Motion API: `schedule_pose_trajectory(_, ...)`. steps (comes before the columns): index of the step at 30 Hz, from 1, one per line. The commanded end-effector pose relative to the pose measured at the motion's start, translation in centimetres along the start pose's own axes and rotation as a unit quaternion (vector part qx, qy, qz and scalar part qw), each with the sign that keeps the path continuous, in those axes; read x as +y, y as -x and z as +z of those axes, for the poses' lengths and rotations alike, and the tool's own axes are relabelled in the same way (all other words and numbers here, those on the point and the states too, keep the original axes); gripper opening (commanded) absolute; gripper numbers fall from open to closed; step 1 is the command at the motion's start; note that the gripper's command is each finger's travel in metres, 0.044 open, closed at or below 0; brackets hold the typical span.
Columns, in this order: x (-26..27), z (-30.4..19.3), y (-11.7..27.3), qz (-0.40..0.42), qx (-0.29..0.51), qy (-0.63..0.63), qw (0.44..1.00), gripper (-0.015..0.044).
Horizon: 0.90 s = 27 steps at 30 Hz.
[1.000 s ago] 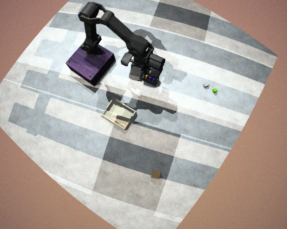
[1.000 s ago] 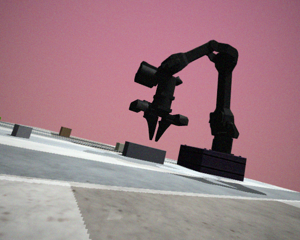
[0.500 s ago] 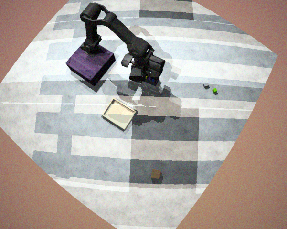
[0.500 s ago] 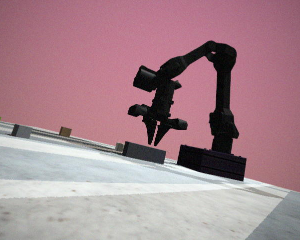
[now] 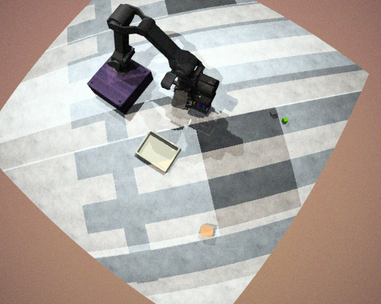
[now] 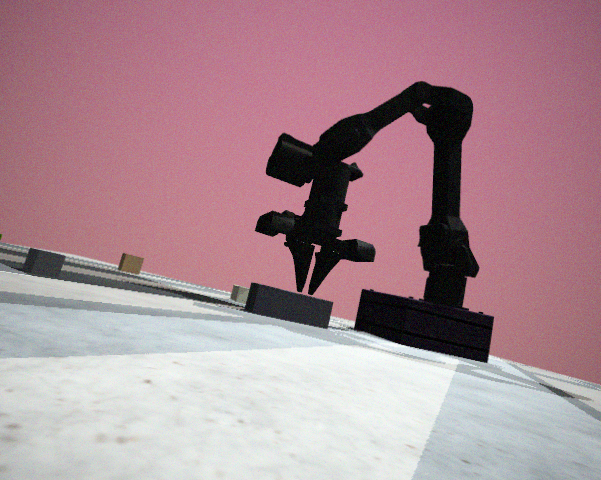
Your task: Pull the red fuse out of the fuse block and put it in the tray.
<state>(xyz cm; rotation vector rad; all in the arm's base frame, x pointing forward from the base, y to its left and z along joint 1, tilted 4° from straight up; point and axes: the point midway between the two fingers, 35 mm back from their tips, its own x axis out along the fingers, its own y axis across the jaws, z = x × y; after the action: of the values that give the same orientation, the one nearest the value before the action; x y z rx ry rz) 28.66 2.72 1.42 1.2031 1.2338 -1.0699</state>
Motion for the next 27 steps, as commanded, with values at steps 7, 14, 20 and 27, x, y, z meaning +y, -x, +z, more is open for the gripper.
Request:
schedule_pose_trajectory(7, 0.01, -0.1, -0.89, 0.0, 0.003, -0.002, 1.0, 0.0074)
schedule_pose_trajectory(14, 0.01, -0.1, -0.95, 0.0, 0.003, -0.002, 1.0, 0.0074)
schedule_pose_trajectory(20, -0.02, 0.0, -0.87, 0.0, 0.0, 0.0, 1.0, 0.0047)
schedule_pose_trajectory(27, -0.02, 0.0, -0.87, 0.0, 0.0, 0.0, 1.0, 0.0001)
